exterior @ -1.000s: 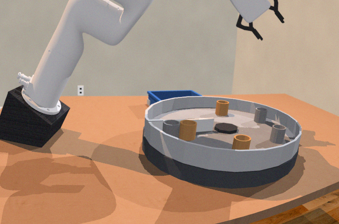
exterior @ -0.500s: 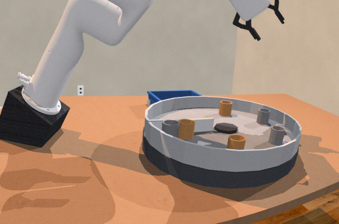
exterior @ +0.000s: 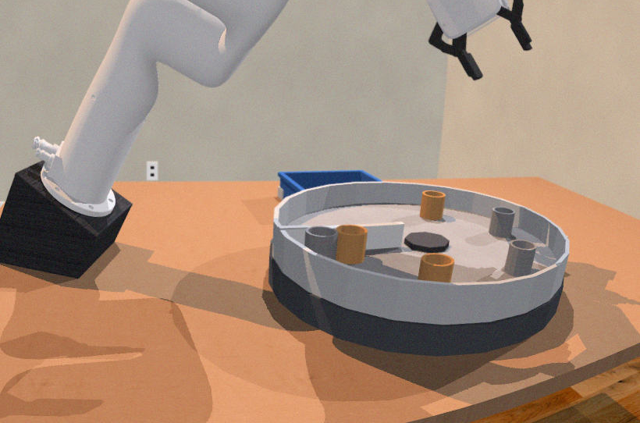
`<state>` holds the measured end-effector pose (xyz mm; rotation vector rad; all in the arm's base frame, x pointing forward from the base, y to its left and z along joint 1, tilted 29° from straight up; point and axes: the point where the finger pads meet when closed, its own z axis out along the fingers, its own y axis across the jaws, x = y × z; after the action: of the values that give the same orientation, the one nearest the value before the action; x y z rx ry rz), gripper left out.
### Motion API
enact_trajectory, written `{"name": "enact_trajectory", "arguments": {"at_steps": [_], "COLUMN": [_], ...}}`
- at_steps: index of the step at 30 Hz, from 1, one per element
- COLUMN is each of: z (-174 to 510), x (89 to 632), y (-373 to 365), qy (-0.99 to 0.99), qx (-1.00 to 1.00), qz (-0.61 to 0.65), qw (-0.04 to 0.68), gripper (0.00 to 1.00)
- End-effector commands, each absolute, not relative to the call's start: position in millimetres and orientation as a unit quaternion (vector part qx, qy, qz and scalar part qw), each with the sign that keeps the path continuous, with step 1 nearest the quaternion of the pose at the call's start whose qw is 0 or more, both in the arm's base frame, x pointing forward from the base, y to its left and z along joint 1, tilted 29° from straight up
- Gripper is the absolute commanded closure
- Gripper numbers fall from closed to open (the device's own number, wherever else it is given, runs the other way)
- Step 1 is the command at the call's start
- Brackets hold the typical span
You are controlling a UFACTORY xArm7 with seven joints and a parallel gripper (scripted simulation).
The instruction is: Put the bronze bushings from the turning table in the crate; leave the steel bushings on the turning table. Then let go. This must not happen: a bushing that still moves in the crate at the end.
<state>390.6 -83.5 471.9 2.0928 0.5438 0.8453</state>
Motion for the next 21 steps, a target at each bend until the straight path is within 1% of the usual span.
{"name": "enact_trajectory", "arguments": {"at_steps": [1,13,15,21], "z": [452,452,422,418], "x": [363,363,334,330], "y": [-108,-108,-127,-129], "qy": [0.169,0.169,0.122,0.115], "qx": [0.858,0.858,0.890,0.894], "qz": [0.325,0.325,0.312,0.310], "qw": [0.360,0.360,0.309,0.301], "gripper": [0.00,0.00,0.00,0.00]}}
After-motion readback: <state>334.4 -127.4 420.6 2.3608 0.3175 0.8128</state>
